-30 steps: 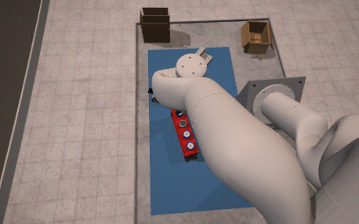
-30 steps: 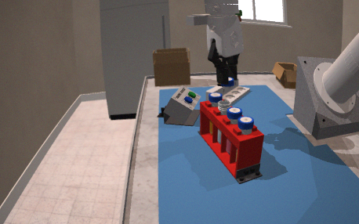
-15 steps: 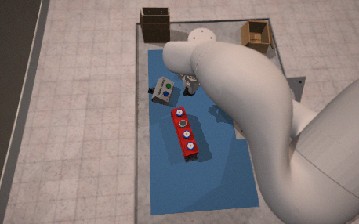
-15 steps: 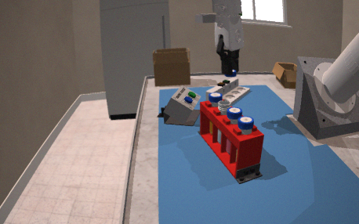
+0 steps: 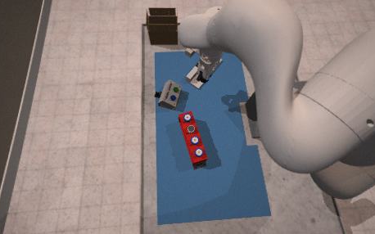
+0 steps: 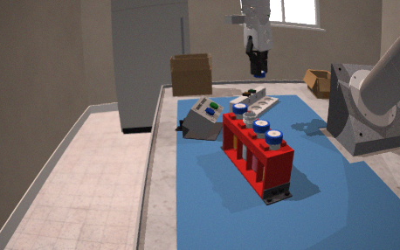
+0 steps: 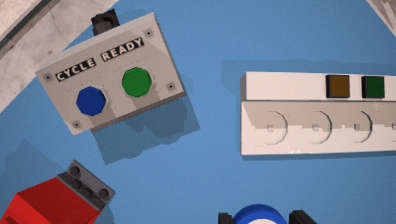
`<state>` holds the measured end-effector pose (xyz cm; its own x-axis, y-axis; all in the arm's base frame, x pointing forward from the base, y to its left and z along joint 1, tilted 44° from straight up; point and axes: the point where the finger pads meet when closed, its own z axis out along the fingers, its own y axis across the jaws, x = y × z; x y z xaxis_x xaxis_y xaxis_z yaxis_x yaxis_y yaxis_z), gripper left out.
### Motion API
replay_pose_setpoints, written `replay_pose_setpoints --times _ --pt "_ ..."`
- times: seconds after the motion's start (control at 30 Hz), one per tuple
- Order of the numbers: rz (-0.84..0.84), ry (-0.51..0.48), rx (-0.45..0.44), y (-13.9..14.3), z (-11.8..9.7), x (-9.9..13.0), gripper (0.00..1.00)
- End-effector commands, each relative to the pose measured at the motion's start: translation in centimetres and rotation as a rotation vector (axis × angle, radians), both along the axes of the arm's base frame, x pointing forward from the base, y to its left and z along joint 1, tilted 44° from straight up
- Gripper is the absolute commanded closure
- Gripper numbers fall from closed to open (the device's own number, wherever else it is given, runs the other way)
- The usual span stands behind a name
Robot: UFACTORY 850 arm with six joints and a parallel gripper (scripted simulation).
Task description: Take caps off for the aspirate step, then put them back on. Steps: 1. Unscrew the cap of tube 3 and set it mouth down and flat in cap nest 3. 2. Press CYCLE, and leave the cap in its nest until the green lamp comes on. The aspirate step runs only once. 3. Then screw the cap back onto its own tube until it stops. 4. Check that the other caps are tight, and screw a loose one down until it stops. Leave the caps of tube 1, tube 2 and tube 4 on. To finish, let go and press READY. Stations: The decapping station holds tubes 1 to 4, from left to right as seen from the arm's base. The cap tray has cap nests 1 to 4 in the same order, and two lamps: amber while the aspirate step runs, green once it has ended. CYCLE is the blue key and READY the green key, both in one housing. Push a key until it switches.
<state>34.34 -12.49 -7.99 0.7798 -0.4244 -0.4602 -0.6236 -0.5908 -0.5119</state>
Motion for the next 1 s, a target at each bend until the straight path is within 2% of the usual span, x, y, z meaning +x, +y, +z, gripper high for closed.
replay_pose_setpoints --times 0.0,0.23,0.4,0.67,0.97 --pt "0.0 0.0 0.0 -2.0 -1.7 -0.7 1.0" --pt "0.0 0.0 0.0 -5.5 -5.0 -2.2 1.0" --pt "0.0 0.0 0.0 -6.7 -6.0 -2.7 1.0" --pt "0.0 0.0 0.0 -10.8 -9.8 -4.5 1.0" --pt "0.0 0.0 0.0 -11.1 -10.0 -4.6 1.0"
